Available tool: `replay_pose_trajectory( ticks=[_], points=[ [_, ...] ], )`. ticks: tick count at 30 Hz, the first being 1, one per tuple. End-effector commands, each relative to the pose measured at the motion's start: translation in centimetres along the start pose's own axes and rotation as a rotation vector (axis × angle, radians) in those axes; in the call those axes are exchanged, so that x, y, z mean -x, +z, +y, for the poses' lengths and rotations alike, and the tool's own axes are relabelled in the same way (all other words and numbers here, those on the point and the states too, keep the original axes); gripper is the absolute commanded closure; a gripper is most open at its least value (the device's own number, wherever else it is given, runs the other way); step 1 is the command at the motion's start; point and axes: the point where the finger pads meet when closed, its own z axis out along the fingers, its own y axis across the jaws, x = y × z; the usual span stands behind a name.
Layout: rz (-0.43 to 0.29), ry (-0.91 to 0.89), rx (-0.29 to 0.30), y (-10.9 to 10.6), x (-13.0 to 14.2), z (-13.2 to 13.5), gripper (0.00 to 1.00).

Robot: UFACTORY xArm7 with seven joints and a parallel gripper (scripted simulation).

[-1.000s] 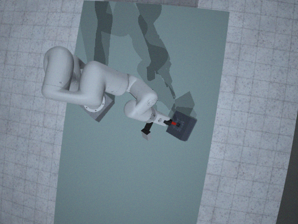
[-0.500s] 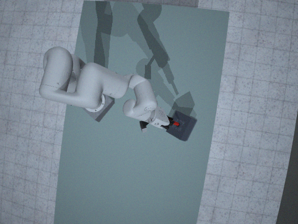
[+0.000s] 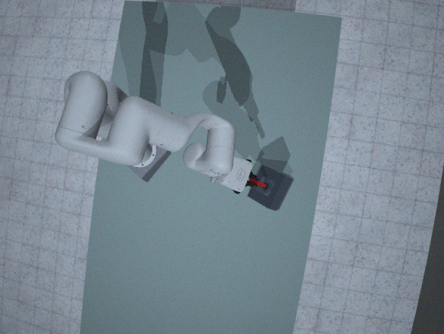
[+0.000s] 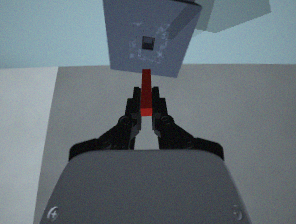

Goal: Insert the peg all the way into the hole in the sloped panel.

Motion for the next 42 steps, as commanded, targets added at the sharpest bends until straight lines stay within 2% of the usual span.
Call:
replay_pose_trajectory(
  ticks=[1, 11, 42],
  points=[
    [0.036, 0.142, 0.029, -0.5, -0.1, -0.1, 1.00],
    [0.036, 0.142, 0.029, -0.9, -0.9, 0.0, 1.00],
    [0.036, 0.142, 0.028, 2.5, -2.1, 0.0, 1.00]
  ],
)
